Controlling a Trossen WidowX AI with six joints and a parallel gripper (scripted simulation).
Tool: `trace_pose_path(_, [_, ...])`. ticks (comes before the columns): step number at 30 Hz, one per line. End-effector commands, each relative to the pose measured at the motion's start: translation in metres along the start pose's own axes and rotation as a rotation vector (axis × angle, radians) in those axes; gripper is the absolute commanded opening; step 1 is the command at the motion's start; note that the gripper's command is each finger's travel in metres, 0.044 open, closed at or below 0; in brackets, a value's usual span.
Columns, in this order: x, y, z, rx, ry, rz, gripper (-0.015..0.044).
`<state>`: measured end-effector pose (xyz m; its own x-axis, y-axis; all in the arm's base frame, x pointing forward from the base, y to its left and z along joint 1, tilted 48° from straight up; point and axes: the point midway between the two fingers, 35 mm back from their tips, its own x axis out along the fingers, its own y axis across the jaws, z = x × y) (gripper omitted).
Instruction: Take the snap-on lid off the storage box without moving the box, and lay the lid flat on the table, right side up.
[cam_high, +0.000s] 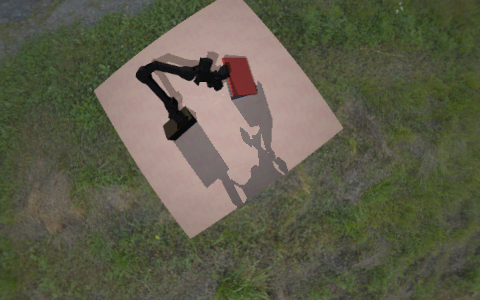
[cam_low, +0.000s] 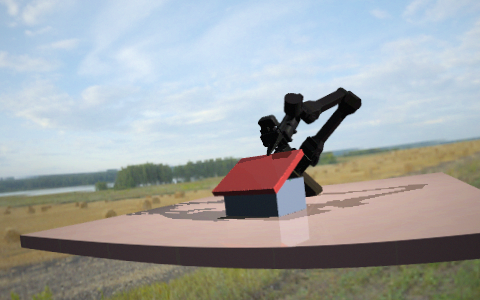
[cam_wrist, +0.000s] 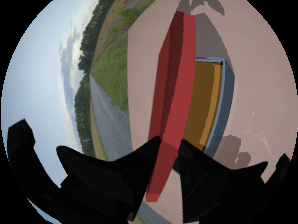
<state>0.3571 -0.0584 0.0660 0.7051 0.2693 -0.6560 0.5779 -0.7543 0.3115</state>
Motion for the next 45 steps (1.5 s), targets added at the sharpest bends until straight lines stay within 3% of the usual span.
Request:
trace_pose_path(1, [-0.003, 0.013, -0.001, -0.006, 0.003, 0.016, 0.0000])
trace_pose_path(45, [-0.035, 0.060, -0.001, -0.007, 0.001, 0.016, 0.0000])
